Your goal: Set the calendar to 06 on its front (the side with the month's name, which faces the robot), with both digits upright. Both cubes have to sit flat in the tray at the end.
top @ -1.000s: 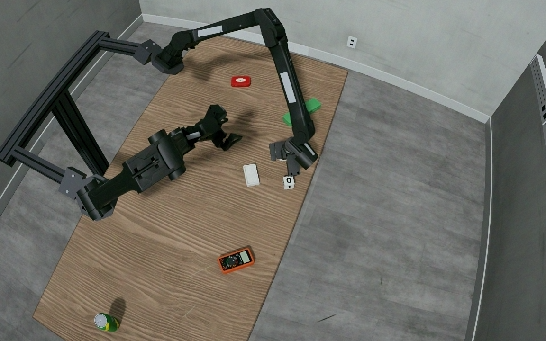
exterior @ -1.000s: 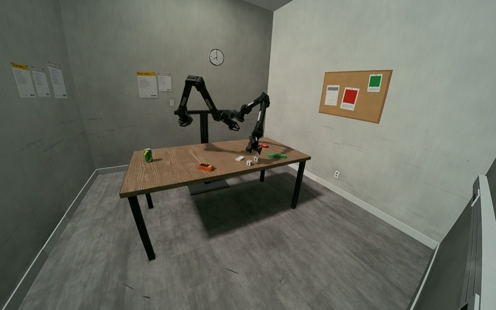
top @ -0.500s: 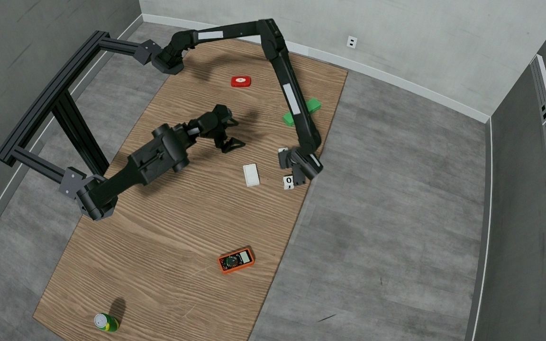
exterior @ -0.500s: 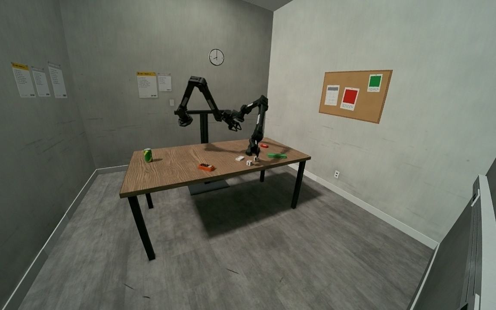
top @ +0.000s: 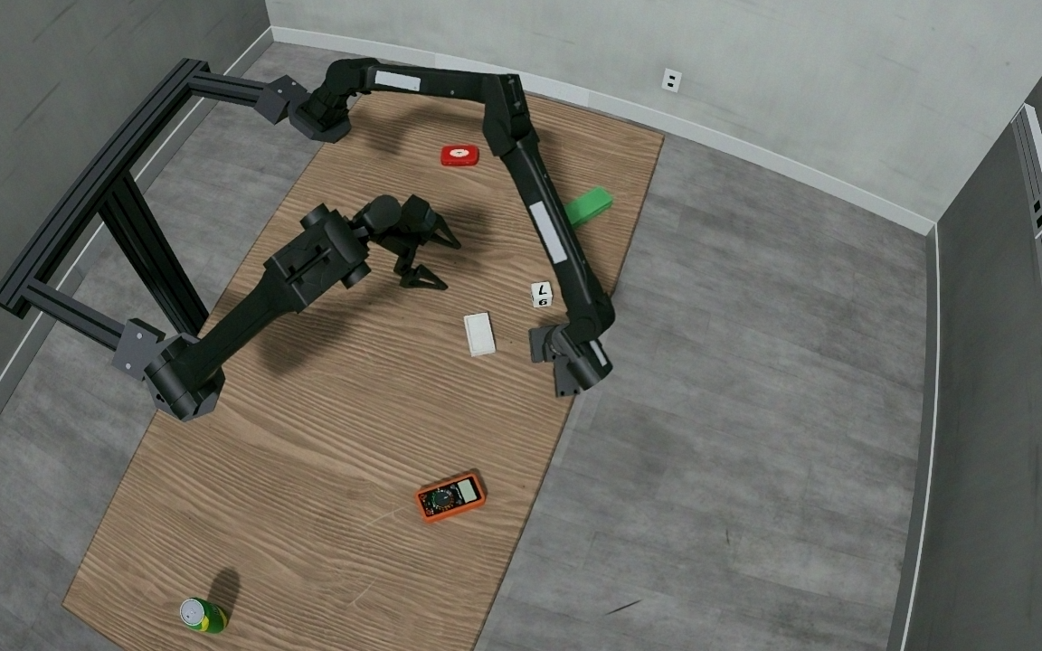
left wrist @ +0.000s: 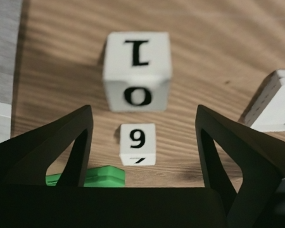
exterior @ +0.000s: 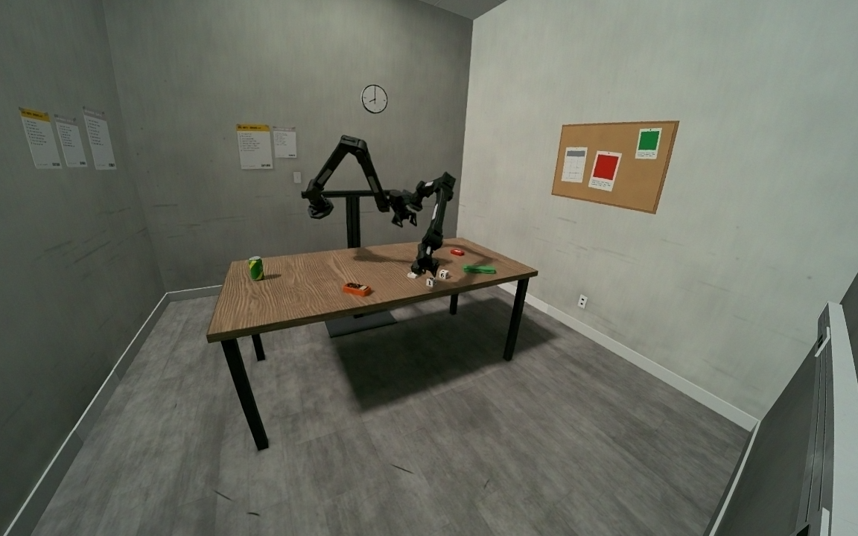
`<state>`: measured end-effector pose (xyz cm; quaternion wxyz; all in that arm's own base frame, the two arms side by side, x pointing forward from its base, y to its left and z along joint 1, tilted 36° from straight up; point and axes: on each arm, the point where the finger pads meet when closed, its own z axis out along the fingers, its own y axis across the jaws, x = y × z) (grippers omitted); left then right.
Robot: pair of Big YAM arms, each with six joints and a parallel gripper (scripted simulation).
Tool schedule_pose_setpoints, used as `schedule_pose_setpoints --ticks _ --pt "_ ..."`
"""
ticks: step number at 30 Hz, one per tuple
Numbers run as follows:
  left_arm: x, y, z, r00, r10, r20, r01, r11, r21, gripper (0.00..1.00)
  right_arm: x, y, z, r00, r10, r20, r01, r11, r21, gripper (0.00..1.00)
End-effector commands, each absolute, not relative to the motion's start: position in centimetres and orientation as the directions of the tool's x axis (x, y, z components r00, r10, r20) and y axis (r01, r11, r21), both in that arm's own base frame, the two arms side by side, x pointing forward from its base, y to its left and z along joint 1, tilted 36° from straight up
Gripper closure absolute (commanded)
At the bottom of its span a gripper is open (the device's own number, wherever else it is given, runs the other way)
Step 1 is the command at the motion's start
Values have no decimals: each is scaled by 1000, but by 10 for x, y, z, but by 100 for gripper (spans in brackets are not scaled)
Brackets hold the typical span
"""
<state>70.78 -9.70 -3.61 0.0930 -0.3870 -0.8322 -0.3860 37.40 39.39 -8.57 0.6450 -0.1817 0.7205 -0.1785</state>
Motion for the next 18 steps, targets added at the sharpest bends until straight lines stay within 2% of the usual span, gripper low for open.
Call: schedule_pose_setpoints --ticks 1,18 --pt "714 -108 -37 -679 576 455 718 393 574 36 378 405 -80 -82 -457 -886 -16 889 -457 0" --pt "727 -83 -21 -703 566 431 695 413 589 36 377 404 -76 -80 -451 -889 -19 892 -451 0"
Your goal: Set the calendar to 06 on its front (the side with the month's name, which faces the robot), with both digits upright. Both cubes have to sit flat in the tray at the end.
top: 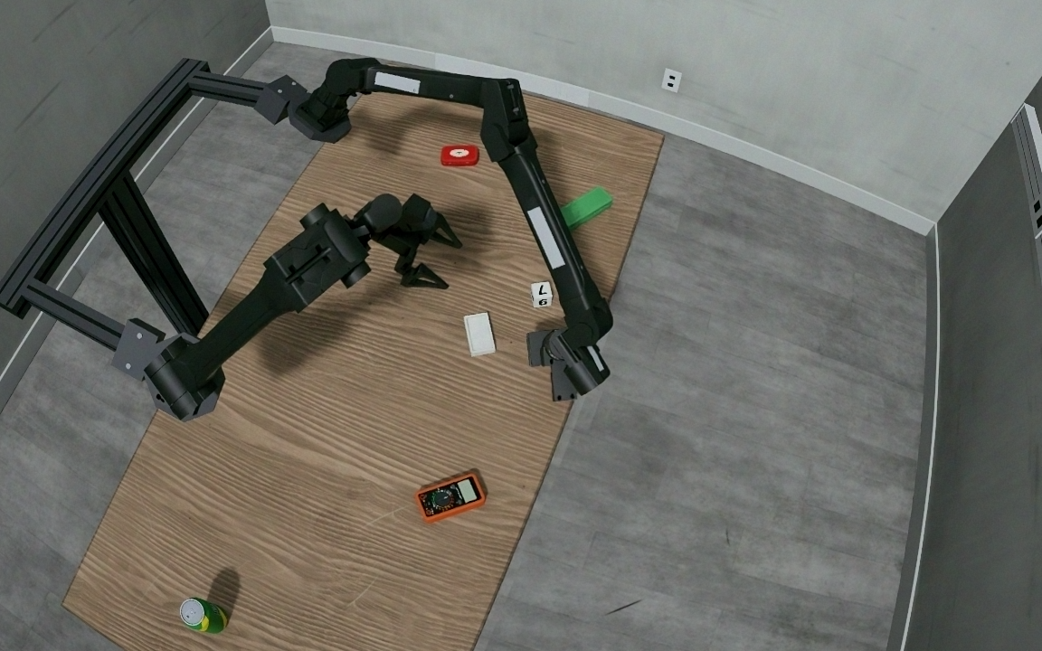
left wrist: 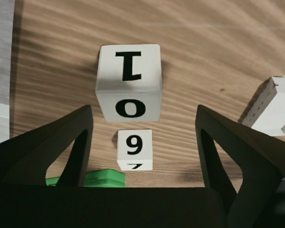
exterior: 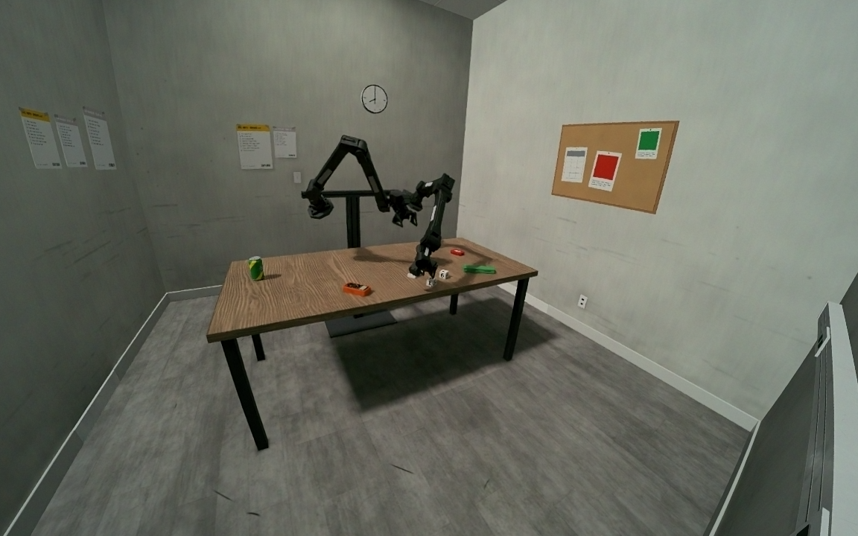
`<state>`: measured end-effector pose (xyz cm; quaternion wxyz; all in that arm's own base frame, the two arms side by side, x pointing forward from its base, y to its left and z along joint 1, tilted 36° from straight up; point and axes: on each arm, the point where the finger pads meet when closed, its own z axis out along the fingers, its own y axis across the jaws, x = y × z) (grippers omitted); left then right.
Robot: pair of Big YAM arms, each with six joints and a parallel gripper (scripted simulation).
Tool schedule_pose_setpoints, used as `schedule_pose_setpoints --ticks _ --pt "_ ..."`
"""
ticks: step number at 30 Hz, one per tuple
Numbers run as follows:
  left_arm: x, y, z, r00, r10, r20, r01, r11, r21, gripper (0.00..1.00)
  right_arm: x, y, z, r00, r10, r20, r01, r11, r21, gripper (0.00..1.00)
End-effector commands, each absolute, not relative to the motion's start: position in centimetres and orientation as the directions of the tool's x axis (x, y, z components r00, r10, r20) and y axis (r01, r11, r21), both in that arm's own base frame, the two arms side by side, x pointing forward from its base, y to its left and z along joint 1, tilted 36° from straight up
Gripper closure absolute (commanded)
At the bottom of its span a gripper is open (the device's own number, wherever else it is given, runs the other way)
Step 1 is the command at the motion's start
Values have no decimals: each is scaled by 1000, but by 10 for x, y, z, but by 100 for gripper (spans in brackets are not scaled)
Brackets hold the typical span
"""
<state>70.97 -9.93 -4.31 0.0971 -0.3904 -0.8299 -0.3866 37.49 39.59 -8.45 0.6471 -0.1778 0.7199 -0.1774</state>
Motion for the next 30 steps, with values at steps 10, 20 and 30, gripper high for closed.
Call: schedule_pose_setpoints --ticks 10,20,30 --pt "724 -70 -50 -689 562 457 712 408 572 36 377 404 -76 -80 -451 -889 -19 892 -451 0" --pt "726 -59 -60 -689 562 458 712 408 571 36 377 404 -76 -80 -451 -889 -19 892 -451 0" --pt "728 -50 -69 -689 562 458 712 408 571 36 377 404 -76 -80 -451 -889 -19 892 -451 0"
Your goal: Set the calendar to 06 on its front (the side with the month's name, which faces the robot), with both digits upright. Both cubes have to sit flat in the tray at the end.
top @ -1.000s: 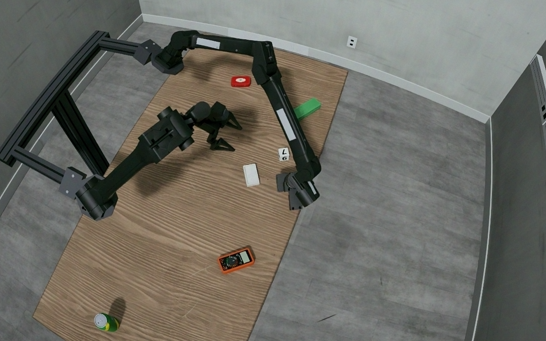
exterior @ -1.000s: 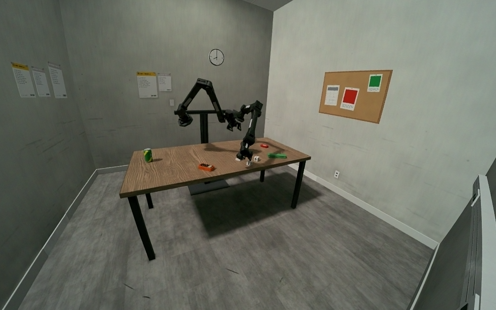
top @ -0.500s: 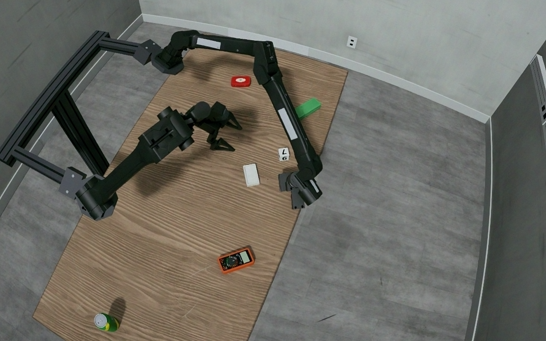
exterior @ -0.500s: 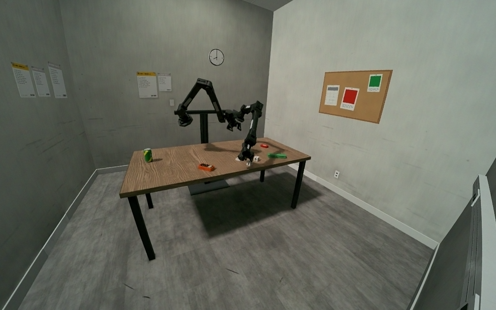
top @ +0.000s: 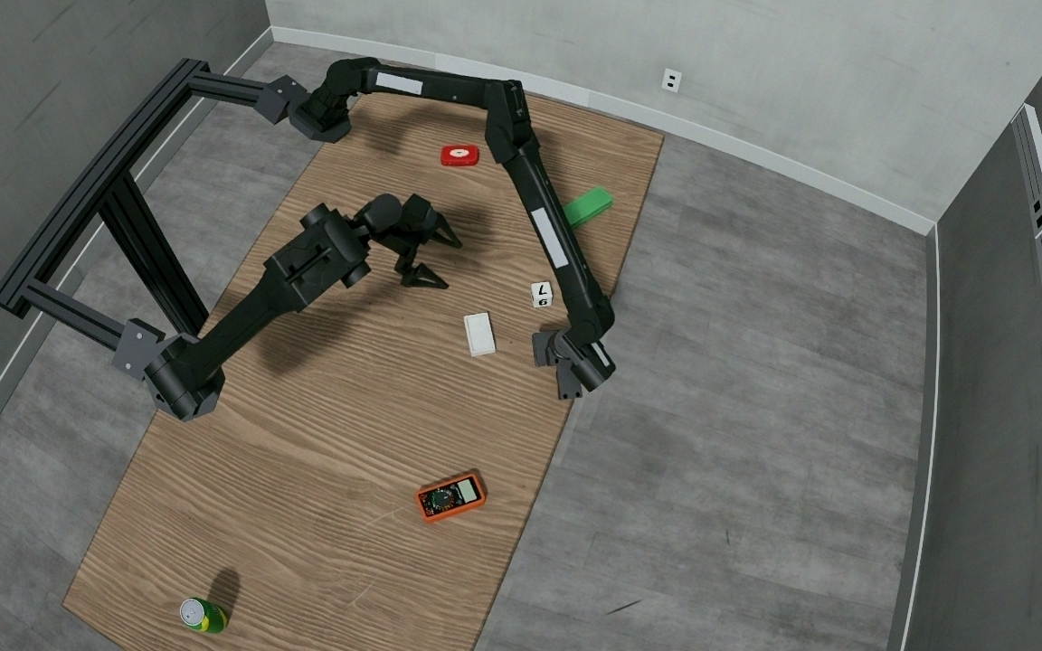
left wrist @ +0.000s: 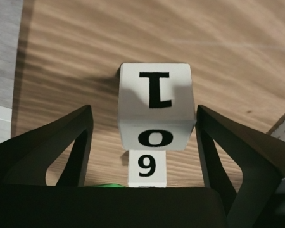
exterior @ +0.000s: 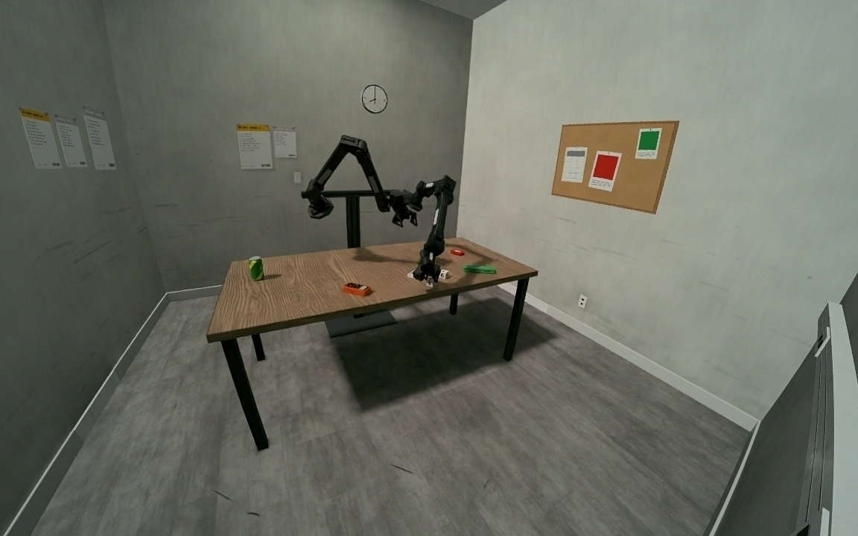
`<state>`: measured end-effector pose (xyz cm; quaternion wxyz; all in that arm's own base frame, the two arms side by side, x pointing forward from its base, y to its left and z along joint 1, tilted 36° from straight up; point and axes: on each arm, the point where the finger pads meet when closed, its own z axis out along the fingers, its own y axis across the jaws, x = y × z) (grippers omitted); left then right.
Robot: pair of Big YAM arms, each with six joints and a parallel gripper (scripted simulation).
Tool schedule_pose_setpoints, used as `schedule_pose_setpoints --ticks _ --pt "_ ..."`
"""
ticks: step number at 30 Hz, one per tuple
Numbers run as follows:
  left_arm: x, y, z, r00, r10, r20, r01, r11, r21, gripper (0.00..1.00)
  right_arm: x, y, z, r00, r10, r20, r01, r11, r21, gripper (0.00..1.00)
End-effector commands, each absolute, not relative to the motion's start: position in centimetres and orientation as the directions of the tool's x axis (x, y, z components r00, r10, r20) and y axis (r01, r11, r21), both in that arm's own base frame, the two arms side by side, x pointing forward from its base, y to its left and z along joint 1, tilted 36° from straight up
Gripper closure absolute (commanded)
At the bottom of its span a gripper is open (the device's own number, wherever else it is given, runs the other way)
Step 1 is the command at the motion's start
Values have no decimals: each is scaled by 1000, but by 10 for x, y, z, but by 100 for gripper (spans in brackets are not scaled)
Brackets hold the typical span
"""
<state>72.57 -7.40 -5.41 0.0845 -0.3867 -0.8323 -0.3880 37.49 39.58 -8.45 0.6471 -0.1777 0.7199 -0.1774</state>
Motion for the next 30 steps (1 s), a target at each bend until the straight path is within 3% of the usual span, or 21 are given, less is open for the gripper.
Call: schedule_pose_setpoints --ticks 1,15,16,30 --pt "728 -49 -70 -689 562 458 712 408 571 36 377 404 -76 -80 -451 -889 -19 892 -451 0" --pt "728 -46 -66 -693 559 455 708 411 573 36 377 404 -76 -80 -451 -889 -19 892 -451 0" --pt "728 -46 -66 -693 559 455 708 411 573 44 377 404 -76 -80 -451 -889 -19 892 -451 0" --pt "730 -64 -68 -690 569 447 708 404 579 59 377 404 -76 -80 -451 -889 -19 892 -451 0"
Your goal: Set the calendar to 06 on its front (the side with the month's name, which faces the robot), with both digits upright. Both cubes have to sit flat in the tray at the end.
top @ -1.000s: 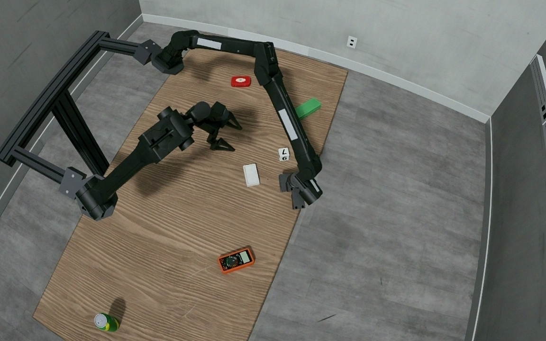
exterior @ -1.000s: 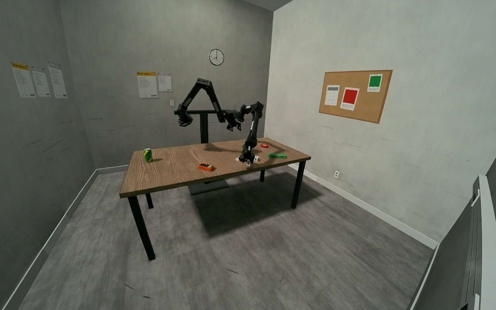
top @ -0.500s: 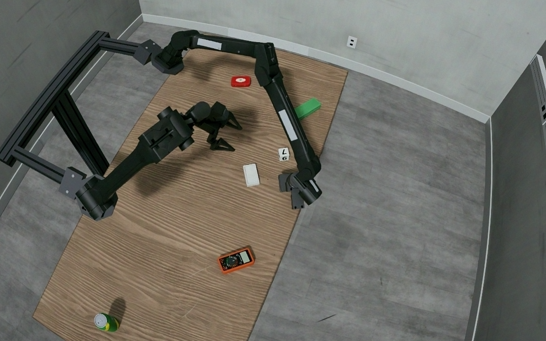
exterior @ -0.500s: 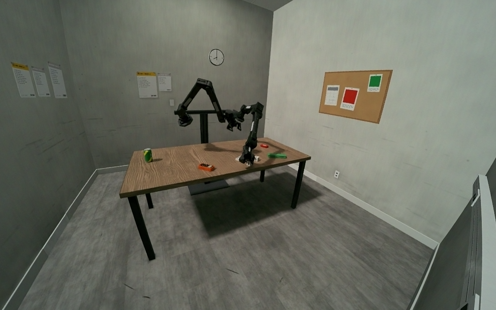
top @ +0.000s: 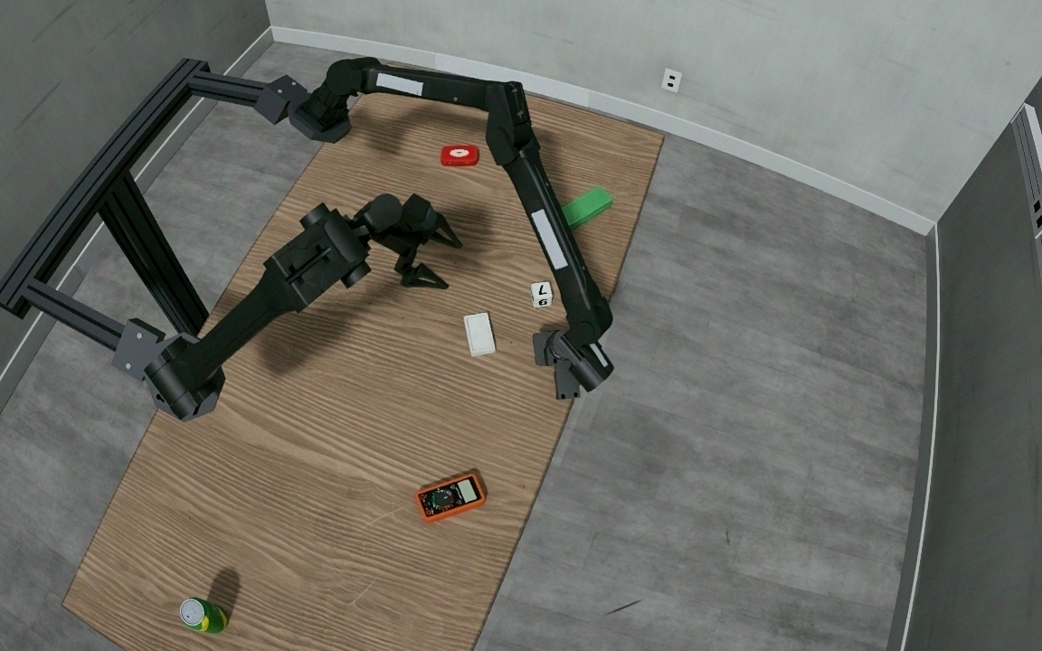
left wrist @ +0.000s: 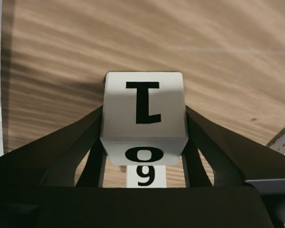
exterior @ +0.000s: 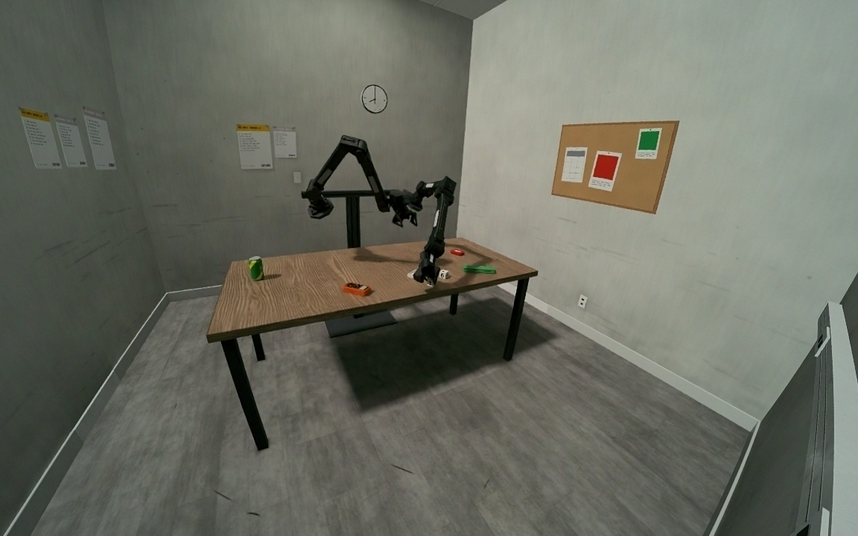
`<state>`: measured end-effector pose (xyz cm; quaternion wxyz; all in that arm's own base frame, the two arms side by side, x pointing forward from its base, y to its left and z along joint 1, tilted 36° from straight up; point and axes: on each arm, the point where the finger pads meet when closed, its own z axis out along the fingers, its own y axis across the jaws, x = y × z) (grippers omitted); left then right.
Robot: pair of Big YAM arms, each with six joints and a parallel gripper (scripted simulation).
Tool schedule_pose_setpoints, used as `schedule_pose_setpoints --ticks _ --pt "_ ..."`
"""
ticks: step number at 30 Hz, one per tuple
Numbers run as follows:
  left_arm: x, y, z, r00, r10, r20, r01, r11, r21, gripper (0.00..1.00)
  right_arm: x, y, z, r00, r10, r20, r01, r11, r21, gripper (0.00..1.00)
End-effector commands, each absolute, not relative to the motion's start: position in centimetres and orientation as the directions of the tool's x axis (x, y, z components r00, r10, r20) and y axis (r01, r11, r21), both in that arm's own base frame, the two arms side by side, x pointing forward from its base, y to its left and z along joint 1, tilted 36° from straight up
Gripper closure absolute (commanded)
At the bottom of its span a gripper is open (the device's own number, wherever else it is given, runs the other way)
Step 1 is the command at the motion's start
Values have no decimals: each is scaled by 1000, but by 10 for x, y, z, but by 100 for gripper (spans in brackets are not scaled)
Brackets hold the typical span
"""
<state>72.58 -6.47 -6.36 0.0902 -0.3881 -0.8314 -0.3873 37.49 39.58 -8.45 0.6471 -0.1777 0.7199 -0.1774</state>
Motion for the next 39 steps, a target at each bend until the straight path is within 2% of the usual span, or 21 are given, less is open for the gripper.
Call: schedule_pose_setpoints --ticks 1,5,8,9,12,24,39 --pt "730 -64 -68 -690 569 447 708 404 579 60 377 404 -76 -80 -451 -889 -19 892 -451 0" --pt "729 -65 -68 -688 569 450 711 404 576 66 377 404 -76 -80 -451 -889 -19 892 -451 0" --pt "729 -66 -69 -691 567 448 708 406 578 100 377 404 -76 -80 -451 -889 -19 892 -451 0" --pt "729 -66 -69 -689 569 450 710 404 577 100 377 404 -76 -80 -451 -889 -19 892 -451 0" --pt "727 -67 -55 -694 568 441 703 407 583 66 377 404 -76 -80 -451 -889 -19 892 -451 0" --pt "703 -106 6 -692 586 420 698 398 595 65 377 404 -76 -80 -451 -889 -19 892 -451 0" --pt "720 -51 -51 -699 546 462 706 423 569 65 377 404 -76 -80 -451 -889 -19 892 -451 0"
